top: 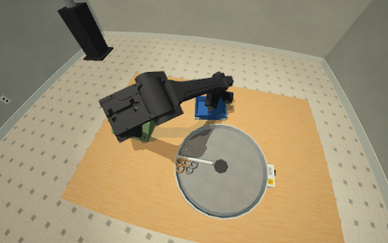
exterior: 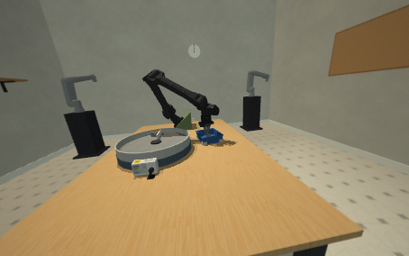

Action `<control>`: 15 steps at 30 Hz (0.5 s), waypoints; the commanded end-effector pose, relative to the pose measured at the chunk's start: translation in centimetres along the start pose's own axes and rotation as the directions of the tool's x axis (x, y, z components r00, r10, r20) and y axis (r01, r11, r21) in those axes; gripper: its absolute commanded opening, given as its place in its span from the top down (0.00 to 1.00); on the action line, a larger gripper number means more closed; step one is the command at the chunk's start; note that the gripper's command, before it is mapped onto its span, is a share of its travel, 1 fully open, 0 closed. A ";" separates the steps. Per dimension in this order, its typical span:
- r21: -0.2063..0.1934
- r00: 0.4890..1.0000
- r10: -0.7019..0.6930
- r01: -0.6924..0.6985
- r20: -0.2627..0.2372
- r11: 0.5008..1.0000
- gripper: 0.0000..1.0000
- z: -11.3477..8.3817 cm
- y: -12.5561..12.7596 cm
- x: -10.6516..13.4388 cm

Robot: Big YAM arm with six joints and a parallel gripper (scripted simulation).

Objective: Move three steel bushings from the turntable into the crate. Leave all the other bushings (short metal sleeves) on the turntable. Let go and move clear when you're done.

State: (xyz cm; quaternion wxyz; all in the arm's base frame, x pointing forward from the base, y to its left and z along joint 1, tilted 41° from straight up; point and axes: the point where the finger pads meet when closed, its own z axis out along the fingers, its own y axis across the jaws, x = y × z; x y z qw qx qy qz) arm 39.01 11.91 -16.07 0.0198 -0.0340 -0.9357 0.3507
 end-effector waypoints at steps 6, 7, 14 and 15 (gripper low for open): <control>-0.009 1.000 -0.003 0.003 0.013 1.000 1.00 0.1 0.3 -0.6; -0.007 1.000 -0.004 0.004 0.010 1.000 1.00 0.3 0.3 -0.5; -0.018 1.000 0.003 -0.003 0.026 1.000 1.00 -0.3 0.6 -1.1; -0.017 1.000 0.003 -0.002 0.024 1.000 1.00 -0.2 0.6 -1.1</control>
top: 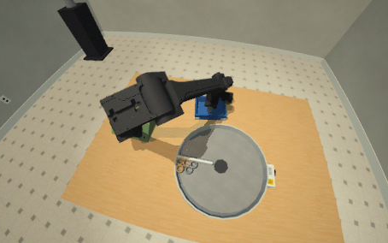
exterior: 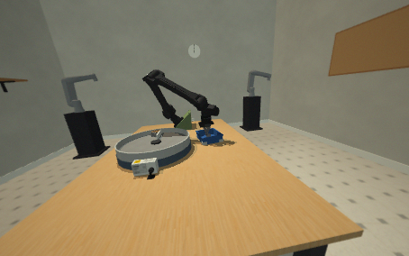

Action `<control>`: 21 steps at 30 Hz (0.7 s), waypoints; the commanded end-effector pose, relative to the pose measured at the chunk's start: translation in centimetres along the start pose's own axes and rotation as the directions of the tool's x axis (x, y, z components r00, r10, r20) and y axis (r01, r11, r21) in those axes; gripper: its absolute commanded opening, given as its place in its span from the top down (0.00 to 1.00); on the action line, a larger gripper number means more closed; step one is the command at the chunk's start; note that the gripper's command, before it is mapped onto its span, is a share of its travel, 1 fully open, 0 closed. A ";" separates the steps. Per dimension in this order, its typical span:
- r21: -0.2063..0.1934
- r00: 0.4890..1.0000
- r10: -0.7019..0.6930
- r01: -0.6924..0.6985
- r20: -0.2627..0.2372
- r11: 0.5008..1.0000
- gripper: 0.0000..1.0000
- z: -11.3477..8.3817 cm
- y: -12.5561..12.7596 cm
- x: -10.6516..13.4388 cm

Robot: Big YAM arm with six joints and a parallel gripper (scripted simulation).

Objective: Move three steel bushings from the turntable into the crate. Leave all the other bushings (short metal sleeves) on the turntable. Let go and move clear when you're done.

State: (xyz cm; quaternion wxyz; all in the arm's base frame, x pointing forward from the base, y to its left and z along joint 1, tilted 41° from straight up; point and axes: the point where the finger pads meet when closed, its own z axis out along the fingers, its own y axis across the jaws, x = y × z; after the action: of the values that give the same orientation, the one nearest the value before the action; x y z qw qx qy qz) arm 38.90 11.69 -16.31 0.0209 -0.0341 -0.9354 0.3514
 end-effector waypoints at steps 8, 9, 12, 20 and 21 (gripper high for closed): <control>-0.008 1.000 -0.001 0.002 0.009 1.000 1.00 0.5 0.2 -0.5; -0.007 1.000 -0.003 0.003 0.010 1.000 1.00 0.4 0.2 -0.4; -0.010 1.000 -0.002 0.002 0.013 1.000 1.00 0.4 0.3 -0.6; -0.009 1.000 -0.002 0.002 0.012 1.000 1.00 0.4 0.3 -0.6; -0.009 1.000 -0.002 0.002 0.012 1.000 1.00 0.4 0.3 -0.6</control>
State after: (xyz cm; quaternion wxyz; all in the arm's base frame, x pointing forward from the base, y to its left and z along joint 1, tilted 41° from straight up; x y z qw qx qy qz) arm 39.02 11.62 -16.51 0.0189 -0.0339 -0.9359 0.3500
